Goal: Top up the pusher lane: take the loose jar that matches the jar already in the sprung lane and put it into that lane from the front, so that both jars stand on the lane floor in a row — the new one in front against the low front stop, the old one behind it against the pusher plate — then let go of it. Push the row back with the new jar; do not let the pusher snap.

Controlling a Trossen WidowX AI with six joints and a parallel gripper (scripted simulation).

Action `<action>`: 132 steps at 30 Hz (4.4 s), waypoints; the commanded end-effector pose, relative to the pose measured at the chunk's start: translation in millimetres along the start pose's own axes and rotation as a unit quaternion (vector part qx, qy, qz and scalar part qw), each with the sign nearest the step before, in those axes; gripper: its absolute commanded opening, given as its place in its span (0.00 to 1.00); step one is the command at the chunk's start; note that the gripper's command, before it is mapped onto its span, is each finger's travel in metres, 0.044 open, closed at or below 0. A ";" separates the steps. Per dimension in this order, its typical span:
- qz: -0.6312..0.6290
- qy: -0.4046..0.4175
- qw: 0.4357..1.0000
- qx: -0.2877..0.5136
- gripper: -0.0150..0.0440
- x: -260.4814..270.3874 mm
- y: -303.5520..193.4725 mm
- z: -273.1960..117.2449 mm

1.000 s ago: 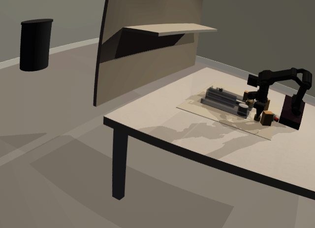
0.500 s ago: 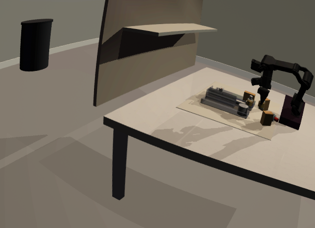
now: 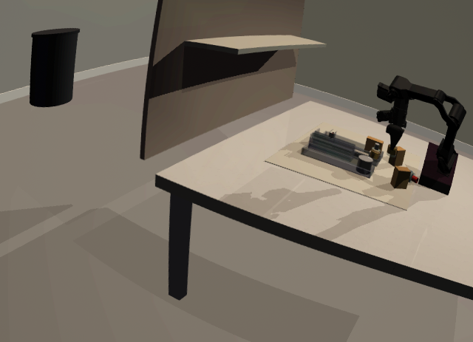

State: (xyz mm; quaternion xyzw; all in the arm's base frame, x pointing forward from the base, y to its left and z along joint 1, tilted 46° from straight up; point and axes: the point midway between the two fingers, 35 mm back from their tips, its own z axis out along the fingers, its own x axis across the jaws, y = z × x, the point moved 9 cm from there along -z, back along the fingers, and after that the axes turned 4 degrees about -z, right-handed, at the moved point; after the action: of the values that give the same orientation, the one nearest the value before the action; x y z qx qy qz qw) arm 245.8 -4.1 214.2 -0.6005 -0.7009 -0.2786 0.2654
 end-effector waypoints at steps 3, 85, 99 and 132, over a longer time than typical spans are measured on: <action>0.000 -0.004 1.000 0.002 0.25 -28.8 11.0 8.4; -0.003 0.002 1.000 -0.003 0.25 -130.5 51.0 67.9; -0.003 0.002 1.000 -0.004 0.25 -130.5 57.8 67.7; -0.003 0.002 1.000 -0.004 0.25 -129.9 73.6 65.0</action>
State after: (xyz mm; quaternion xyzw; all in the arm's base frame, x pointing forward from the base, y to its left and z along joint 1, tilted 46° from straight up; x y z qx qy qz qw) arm 327.3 -38.2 77.7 -0.6001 -0.7019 -0.2714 0.2712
